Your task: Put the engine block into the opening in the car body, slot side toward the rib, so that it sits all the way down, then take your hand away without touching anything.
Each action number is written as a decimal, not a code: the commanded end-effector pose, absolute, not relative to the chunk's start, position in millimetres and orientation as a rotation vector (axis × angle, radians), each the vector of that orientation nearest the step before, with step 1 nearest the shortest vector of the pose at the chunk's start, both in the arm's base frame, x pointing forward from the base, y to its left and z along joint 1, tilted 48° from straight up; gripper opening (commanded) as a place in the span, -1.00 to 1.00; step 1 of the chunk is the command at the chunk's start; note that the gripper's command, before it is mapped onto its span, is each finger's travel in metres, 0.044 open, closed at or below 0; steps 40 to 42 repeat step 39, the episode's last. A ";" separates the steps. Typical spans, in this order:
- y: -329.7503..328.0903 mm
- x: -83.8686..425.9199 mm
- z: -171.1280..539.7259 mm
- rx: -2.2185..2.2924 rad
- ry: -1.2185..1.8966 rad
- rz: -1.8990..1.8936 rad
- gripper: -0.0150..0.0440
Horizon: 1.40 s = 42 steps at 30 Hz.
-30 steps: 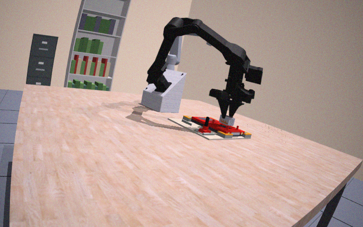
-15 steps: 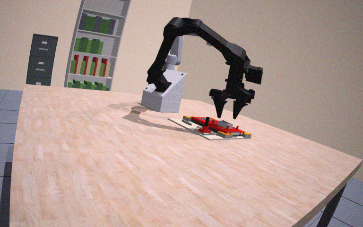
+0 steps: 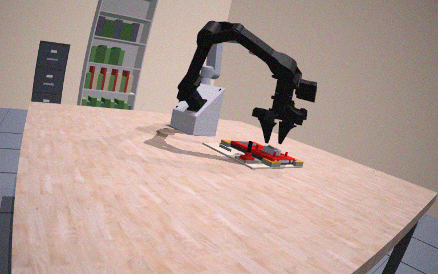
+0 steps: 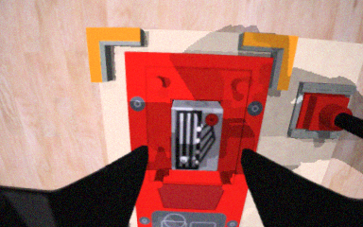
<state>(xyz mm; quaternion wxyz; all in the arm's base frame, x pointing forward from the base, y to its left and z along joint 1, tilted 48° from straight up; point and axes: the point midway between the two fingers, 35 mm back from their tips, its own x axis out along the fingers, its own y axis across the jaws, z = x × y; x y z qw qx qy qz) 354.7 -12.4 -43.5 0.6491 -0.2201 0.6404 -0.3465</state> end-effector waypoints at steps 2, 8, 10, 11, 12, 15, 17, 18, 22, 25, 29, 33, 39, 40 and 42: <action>-13.7 355.7 -42.7 -0.502 1.453 -0.789 0.11; -13.7 355.7 -42.7 -0.502 1.453 -0.789 -0.42; -13.7 355.7 -42.7 -0.502 1.453 -0.789 -0.49; -13.7 355.7 -42.7 -0.502 1.453 -0.789 -0.49; -13.7 355.7 -42.7 -0.502 1.453 -0.789 -0.49; -13.7 355.7 -42.7 -0.502 1.453 -0.789 -0.49; -13.7 355.8 -42.8 -0.502 1.453 -0.789 -0.49; -13.2 355.3 -43.1 -0.501 1.454 -0.788 -0.49; -13.7 355.8 -42.7 -0.502 1.453 -0.789 -0.49; -13.7 355.8 -42.7 -0.502 1.453 -0.789 -0.49; -13.7 355.8 -42.7 -0.502 1.453 -0.789 -0.22; -13.7 355.8 -42.7 -0.502 1.453 -0.789 0.13; -13.7 355.8 -42.7 -0.502 1.453 -0.789 0.56; -13.7 355.8 -42.7 -0.502 1.453 -0.789 0.56; -13.7 355.8 -42.7 -0.502 1.453 -0.789 0.56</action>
